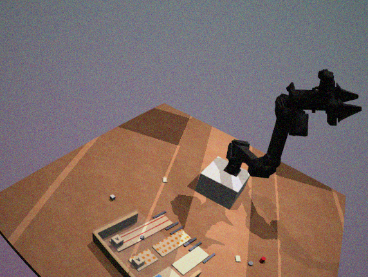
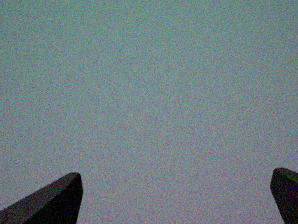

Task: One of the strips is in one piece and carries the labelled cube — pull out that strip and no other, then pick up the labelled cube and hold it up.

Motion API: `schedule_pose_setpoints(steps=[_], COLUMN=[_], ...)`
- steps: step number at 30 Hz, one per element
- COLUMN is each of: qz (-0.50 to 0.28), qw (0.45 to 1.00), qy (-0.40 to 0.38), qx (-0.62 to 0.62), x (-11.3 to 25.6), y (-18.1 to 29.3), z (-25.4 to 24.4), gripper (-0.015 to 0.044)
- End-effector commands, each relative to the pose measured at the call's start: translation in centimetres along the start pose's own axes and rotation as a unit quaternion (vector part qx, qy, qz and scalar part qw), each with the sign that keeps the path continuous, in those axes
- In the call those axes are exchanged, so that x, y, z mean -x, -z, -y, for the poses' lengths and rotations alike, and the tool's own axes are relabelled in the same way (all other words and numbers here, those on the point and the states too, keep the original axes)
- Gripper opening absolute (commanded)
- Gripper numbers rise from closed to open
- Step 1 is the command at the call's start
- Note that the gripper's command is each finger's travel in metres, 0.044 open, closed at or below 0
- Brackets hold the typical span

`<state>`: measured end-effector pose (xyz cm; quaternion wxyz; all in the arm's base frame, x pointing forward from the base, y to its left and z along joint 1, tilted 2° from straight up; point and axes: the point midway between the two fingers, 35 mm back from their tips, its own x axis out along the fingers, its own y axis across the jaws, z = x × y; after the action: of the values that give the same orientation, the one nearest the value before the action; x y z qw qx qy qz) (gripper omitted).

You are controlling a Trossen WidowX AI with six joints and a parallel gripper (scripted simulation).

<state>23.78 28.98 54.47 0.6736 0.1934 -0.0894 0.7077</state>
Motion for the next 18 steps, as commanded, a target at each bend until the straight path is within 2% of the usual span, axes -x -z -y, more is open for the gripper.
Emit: schedule_pose_setpoints(steps=[1, 9, 14, 18], qz=[0.002, 0.083, 0.124, 0.157], qw=[1.0, 0.989, 0.97, 0.943], qy=[-0.003, -0.124, -0.198, -0.274], qx=[0.002, -0.017, -0.064, -0.108], x=[-0.1, -0.8, 0.6, 3.2], y=[-0.1, -3.3, -5.6, -7.5], z=[-0.3, -11.8, -18.1, -23.5], gripper=[0.04, 0.04, 0.04, 0.04])
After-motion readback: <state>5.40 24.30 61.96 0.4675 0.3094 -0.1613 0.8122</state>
